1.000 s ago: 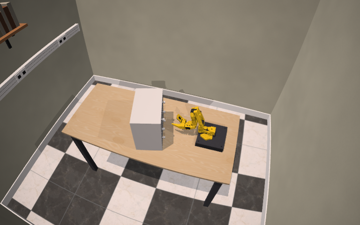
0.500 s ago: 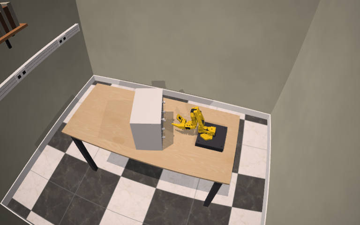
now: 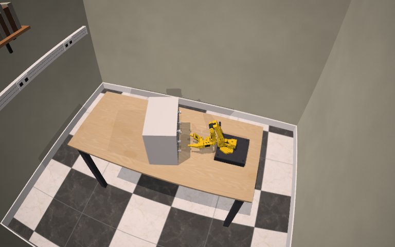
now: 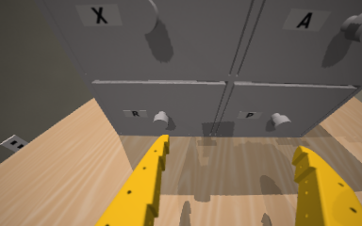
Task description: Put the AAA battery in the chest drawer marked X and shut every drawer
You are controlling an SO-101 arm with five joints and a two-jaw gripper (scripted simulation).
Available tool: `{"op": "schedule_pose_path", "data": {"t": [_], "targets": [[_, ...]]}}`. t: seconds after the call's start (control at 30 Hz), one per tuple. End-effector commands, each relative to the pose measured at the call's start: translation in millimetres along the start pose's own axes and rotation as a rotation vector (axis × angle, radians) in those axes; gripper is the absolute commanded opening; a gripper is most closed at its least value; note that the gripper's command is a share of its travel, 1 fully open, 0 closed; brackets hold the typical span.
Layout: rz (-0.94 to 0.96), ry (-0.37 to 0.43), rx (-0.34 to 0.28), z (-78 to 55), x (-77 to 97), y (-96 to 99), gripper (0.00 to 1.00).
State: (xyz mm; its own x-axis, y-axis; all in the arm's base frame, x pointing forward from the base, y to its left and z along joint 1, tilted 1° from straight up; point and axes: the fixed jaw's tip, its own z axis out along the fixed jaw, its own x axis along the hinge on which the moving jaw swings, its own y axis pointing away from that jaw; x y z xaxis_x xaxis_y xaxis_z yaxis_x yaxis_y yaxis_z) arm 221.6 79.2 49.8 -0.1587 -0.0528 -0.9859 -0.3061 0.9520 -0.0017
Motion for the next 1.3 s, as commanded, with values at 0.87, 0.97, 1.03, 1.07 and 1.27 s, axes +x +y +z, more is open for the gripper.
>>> {"op": "schedule_pose_path", "data": {"t": [0.87,0.97,1.03,1.07,1.27], "targets": [[-0.025,-0.005,-0.171,-4.5,-0.6,40.6,0.5],[-0.025,-0.005,-0.171,-4.5,-0.6,40.6,0.5],[-0.025,-0.005,-0.171,-4.5,-0.6,40.6,0.5],[-0.025,-0.005,-0.171,-4.5,-0.6,40.6,0.5],[-0.026,-0.005,-0.173,-4.5,-0.8,41.2,0.5]]}}
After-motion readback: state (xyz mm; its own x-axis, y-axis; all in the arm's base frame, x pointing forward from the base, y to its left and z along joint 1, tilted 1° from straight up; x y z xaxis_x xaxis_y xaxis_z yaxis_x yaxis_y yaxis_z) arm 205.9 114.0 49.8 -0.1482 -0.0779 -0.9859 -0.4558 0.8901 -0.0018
